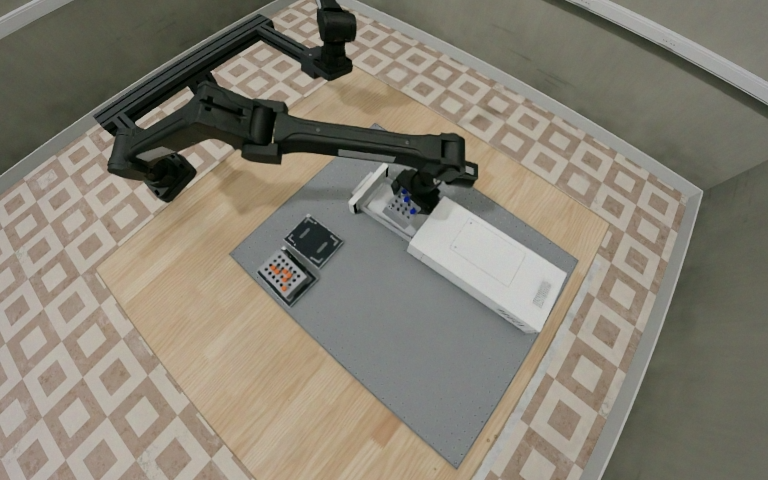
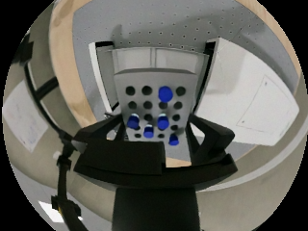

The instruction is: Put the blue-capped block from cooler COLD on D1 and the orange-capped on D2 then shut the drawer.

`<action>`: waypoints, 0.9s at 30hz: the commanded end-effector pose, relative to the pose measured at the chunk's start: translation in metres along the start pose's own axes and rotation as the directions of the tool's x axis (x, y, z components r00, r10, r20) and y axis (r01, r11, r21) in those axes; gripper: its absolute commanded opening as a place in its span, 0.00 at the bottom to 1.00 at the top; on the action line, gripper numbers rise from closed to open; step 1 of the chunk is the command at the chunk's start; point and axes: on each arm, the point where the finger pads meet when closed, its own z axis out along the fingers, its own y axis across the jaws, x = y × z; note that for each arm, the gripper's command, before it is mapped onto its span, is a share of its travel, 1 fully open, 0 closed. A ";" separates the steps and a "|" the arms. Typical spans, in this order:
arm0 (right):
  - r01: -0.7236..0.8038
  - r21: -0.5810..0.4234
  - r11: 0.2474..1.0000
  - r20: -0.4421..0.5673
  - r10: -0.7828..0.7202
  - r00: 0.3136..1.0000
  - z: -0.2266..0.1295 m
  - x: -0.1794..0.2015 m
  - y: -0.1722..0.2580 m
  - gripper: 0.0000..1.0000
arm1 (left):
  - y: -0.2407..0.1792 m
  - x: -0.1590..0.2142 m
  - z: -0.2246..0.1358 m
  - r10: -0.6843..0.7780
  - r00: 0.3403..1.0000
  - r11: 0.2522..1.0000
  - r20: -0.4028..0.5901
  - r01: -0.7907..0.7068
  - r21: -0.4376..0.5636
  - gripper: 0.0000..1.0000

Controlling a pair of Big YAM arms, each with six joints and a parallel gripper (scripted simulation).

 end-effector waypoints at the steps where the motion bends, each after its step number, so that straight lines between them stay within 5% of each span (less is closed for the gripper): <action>1: 0.001 0.001 1.000 -0.001 -0.001 1.000 -0.098 -0.005 0.008 0.00 | 0.001 0.024 0.008 -0.002 0.999 1.000 -0.035 0.002 0.001 0.00; 10: 0.000 0.003 1.000 0.007 0.000 1.000 -0.099 -0.005 0.008 0.00 | 0.001 0.024 0.008 -0.002 0.999 1.000 -0.035 0.002 0.001 0.00; 27: -0.385 0.045 0.922 0.122 0.377 0.918 -0.108 0.017 0.043 0.00 | 0.001 0.024 0.008 -0.002 0.999 1.000 -0.035 0.002 0.001 0.00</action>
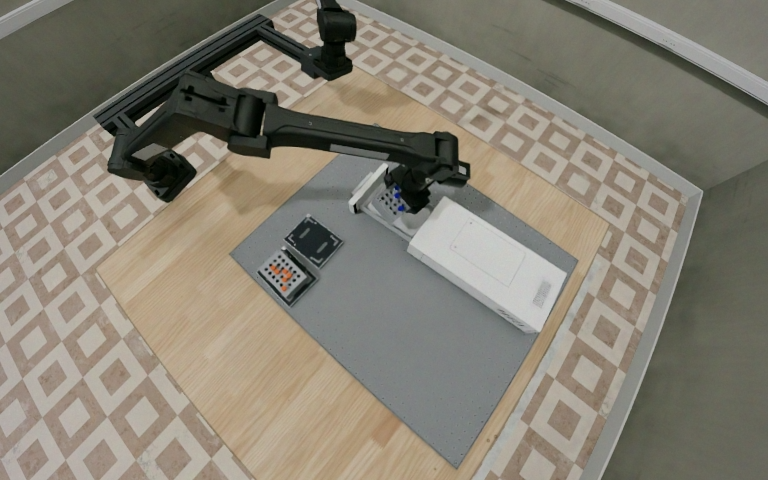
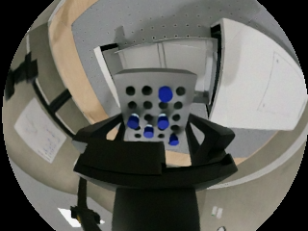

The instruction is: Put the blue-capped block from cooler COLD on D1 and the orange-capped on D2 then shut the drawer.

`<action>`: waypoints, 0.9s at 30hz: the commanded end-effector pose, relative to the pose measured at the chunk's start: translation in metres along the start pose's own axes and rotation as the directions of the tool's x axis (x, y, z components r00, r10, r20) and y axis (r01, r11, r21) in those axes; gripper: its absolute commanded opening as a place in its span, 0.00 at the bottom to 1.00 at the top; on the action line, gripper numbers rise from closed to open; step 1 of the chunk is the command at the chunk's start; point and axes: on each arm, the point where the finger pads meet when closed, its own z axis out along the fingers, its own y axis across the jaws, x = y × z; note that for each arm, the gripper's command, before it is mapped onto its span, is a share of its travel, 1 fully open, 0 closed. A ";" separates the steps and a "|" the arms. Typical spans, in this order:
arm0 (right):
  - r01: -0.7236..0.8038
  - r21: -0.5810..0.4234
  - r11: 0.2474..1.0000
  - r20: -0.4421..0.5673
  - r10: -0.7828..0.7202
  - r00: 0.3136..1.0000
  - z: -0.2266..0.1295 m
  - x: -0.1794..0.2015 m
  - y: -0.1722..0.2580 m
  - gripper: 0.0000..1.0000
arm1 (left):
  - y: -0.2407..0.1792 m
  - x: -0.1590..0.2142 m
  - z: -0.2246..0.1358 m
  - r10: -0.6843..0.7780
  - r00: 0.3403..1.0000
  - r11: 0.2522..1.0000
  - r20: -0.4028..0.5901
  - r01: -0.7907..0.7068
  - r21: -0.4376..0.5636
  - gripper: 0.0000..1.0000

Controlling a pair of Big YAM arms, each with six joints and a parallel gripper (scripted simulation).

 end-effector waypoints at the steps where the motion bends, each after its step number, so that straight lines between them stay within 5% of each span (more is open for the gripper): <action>1: -0.211 0.108 0.971 0.152 0.194 0.969 -0.109 0.013 0.022 0.00 | 0.001 0.024 0.008 -0.002 0.999 1.000 -0.035 0.002 0.001 0.00; 9: -0.364 0.090 0.927 0.194 0.343 0.919 -0.097 0.026 0.024 0.00 | 0.001 0.024 0.008 -0.002 0.999 1.000 -0.035 0.002 0.001 0.00; 23: -0.691 0.017 0.723 0.274 0.661 0.698 -0.040 0.060 0.015 0.00 | 0.001 0.024 0.008 -0.002 0.999 1.000 -0.035 0.002 0.001 0.00; 27: -0.708 0.016 0.706 0.288 0.675 0.680 -0.032 0.060 0.019 0.00 | 0.001 0.024 0.008 -0.002 0.999 1.000 -0.035 0.002 0.001 0.00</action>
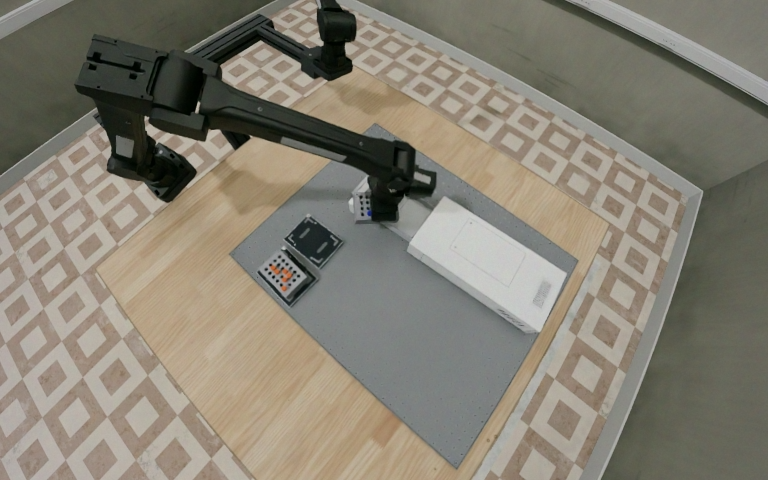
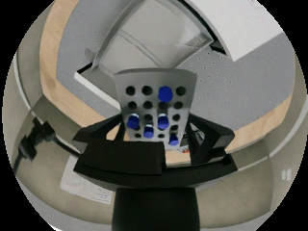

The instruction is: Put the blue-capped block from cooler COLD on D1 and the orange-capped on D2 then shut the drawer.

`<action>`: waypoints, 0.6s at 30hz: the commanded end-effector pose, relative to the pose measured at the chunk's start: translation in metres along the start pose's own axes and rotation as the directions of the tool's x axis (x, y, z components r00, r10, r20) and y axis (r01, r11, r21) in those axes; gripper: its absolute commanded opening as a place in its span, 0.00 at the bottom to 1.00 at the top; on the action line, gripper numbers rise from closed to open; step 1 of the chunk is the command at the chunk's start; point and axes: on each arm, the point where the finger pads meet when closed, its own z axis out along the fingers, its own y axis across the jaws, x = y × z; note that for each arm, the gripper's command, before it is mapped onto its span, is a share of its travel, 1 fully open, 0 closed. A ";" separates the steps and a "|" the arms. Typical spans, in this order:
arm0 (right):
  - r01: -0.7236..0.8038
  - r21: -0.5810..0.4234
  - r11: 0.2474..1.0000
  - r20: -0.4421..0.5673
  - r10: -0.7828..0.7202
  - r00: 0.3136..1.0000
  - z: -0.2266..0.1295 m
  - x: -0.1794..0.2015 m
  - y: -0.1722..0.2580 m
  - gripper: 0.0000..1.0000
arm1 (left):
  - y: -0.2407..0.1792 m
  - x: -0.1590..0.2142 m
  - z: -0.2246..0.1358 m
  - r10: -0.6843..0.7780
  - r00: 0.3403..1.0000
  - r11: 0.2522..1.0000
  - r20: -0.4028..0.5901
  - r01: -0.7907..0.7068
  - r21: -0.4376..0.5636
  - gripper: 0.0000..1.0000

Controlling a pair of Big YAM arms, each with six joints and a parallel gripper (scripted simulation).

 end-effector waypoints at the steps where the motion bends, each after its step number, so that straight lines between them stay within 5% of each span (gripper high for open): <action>1: -0.170 0.024 0.985 0.183 0.163 0.970 -0.062 -0.005 -0.003 0.00 | 0.001 0.024 0.008 -0.002 0.999 1.000 -0.035 0.002 0.001 0.00; 18: -0.532 -0.034 0.846 0.249 0.523 0.815 -0.058 0.033 0.000 0.00 | 0.001 0.024 0.008 -0.002 0.999 1.000 -0.035 0.002 0.001 0.00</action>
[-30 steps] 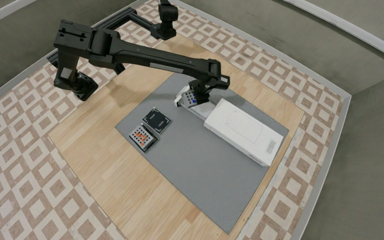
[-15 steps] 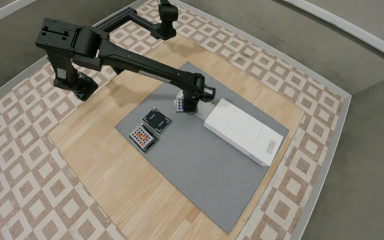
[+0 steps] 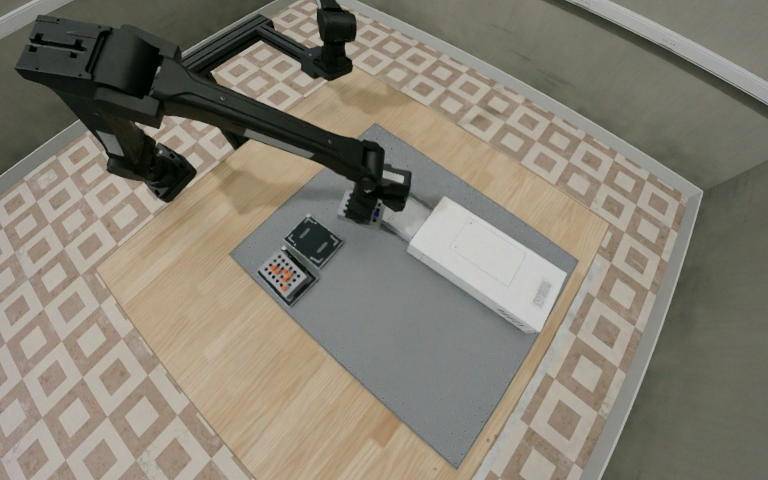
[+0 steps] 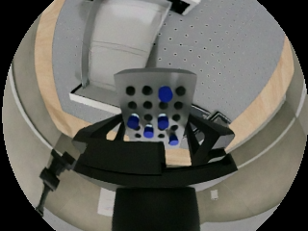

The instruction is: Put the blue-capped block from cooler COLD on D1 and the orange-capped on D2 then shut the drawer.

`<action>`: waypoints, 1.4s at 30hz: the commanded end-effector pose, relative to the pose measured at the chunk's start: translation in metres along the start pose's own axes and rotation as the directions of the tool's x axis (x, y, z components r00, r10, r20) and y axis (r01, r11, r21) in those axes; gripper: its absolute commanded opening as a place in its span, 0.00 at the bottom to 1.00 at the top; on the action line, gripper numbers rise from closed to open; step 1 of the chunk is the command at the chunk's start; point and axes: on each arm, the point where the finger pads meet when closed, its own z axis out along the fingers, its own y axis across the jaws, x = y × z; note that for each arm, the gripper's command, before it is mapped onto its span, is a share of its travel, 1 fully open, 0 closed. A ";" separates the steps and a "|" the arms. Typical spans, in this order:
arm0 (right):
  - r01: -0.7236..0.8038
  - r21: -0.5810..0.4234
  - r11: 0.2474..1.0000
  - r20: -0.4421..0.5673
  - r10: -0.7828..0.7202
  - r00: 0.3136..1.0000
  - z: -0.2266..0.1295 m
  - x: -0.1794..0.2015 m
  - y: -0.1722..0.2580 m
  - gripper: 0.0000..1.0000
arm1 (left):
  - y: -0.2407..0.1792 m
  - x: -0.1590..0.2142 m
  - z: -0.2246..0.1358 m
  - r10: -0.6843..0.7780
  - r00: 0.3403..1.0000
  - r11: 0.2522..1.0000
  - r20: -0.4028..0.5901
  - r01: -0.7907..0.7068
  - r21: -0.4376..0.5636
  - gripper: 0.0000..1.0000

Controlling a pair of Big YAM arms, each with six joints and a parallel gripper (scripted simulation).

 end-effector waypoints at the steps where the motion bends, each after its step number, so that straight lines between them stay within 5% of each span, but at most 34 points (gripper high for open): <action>1: -0.190 -0.026 0.981 0.156 0.192 0.969 -0.069 -0.010 0.002 0.00 | 0.001 0.024 0.008 -0.002 0.999 1.000 -0.035 0.002 0.001 0.00; 8: -0.365 -0.045 0.930 0.181 0.367 0.912 -0.068 0.006 -0.008 0.00 | 0.001 0.024 0.008 -0.002 0.999 1.000 -0.035 0.002 0.001 0.00; 42: -0.373 -0.041 0.927 0.173 0.374 0.911 -0.053 0.073 -0.063 0.00 | 0.001 0.024 0.008 -0.002 0.999 1.000 -0.035 0.002 0.001 0.00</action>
